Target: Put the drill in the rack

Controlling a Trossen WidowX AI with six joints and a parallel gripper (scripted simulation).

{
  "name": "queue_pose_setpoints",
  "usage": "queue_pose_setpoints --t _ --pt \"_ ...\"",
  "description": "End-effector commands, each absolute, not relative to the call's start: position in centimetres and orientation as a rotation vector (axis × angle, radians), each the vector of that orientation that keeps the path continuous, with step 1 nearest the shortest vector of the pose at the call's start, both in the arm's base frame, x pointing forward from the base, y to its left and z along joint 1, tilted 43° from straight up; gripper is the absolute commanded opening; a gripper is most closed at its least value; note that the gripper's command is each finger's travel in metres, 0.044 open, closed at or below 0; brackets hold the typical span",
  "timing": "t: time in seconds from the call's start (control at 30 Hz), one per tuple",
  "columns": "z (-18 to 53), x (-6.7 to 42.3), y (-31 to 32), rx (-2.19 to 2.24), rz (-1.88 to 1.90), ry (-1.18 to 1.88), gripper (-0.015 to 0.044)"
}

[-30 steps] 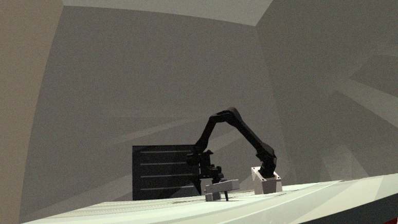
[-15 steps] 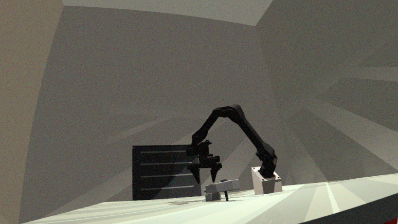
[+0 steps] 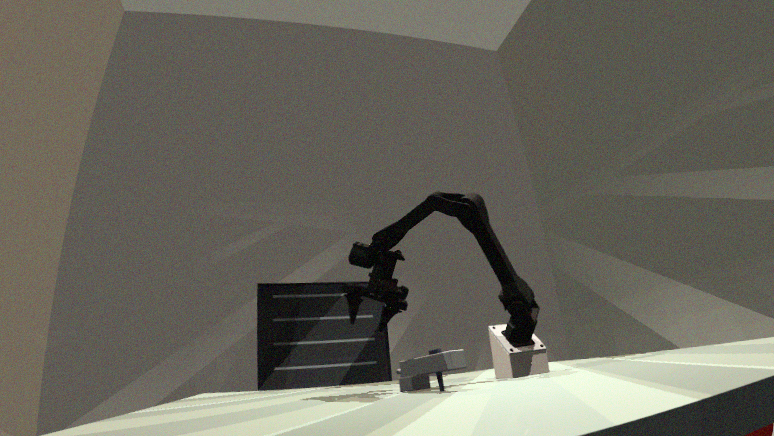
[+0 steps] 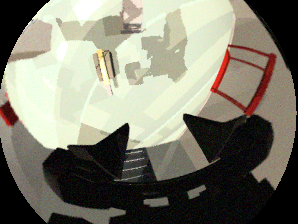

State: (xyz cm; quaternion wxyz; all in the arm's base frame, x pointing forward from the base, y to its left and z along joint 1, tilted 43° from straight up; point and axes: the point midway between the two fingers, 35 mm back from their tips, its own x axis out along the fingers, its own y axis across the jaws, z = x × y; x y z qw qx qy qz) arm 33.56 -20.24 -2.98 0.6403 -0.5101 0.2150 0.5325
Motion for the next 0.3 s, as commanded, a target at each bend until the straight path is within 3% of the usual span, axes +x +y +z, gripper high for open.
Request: queue_pose_setpoints --t 0.0,0.27 --pt "1.1 36.7 -22.2 -1.285 1.073 0.457 0.0440" --pt "7.3 39.9 -24.3 -1.450 0.886 0.407 0.0440"
